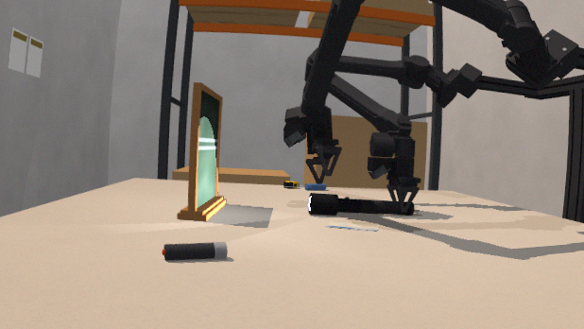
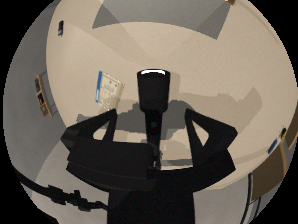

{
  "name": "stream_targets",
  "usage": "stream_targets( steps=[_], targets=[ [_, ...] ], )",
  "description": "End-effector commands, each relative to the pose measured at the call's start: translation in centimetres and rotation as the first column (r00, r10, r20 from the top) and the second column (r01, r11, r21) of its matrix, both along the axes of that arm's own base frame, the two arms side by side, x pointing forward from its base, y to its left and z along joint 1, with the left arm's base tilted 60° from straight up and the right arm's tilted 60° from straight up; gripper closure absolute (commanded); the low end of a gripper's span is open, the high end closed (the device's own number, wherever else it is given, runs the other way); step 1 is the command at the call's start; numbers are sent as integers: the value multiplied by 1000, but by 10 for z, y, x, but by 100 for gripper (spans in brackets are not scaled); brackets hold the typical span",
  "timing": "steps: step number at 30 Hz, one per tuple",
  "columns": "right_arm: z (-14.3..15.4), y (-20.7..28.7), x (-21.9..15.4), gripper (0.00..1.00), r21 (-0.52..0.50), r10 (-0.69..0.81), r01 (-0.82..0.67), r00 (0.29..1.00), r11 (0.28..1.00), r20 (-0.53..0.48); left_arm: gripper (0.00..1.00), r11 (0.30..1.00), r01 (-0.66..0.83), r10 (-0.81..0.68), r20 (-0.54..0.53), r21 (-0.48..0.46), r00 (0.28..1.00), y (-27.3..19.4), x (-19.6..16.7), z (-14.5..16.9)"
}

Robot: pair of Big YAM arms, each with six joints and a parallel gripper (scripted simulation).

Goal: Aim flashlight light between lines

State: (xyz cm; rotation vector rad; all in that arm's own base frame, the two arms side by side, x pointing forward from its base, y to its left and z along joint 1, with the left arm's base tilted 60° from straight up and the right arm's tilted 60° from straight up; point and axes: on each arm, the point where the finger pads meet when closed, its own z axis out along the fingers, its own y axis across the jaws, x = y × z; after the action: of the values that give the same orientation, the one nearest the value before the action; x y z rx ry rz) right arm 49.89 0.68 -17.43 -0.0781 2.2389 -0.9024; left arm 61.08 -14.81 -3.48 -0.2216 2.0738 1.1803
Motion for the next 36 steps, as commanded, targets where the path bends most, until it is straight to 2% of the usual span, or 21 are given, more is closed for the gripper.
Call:
stream_targets(
  steps=[1,3,5,6,10,13,15,18,21,23,25,26,28,31,33,36],
  targets=[
    [0,-12,-18,71,-23,-6,5,999,1000,-42,0,1000,-7,7,6,0,1000,11,9,12],
    [0,-12,-18,71,-23,-6,5,999,1000,-42,0,998,60,-60,7,-1,998,-32,4,3],
    [0,-12,-18,71,-23,-6,5,999,1000,-42,0,999,44,-44,-5,6,999,-18,4,-3],
    [0,-12,-18,71,-23,-6,5,999,1000,-42,0,1000,-6,7,-15,13,1000,17,9,-6],
    [0,-12,-18,71,-23,-6,5,999,1000,-42,0,1000,-6,6,-7,10,1000,19,14,-3],
    [0,-12,-18,71,-23,-6,5,999,1000,-42,0,1000,26,-26,2,7,1000,2,14,-1],
    [0,-12,-18,71,-23,-6,5,999,1000,-42,0,1000,-3,4,-12,14,1000,24,16,-11],
    [0,-12,-18,71,-23,-6,5,999,1000,-42,0,1000,-4,4,-12,15,1000,25,17,-11],
    [0,-12,-18,71,-23,-6,5,999,1000,-42,0,999,42,-42,21,2,999,-6,17,6],
    [0,-12,-18,71,-23,-6,5,999,1000,-42,0,1000,7,-7,29,-3,1000,14,27,2],
    [0,-12,-18,71,-23,-6,5,999,1000,-42,0,1000,10,-10,33,-5,999,11,25,3],
    [0,-12,-18,71,-23,-6,5,999,1000,-42,0,1000,-14,14,5,8,1000,29,20,-12],
    [0,-12,-18,71,-23,-6,5,999,1000,-42,0,1000,-14,14,4,8,1000,30,19,-13],
    [0,-12,-18,71,-23,-6,5,999,1000,-42,0,1000,20,-20,3,8,1000,7,15,-9],
    [0,-12,-18,71,-23,-6,5,999,1000,-42,0,1000,-14,14,11,3,1000,32,22,-7],
    [0,-12,-18,71,-23,-6,5,999,1000,-42,0,1000,3,-3,22,-2,1000,20,26,-4]
  ],
)
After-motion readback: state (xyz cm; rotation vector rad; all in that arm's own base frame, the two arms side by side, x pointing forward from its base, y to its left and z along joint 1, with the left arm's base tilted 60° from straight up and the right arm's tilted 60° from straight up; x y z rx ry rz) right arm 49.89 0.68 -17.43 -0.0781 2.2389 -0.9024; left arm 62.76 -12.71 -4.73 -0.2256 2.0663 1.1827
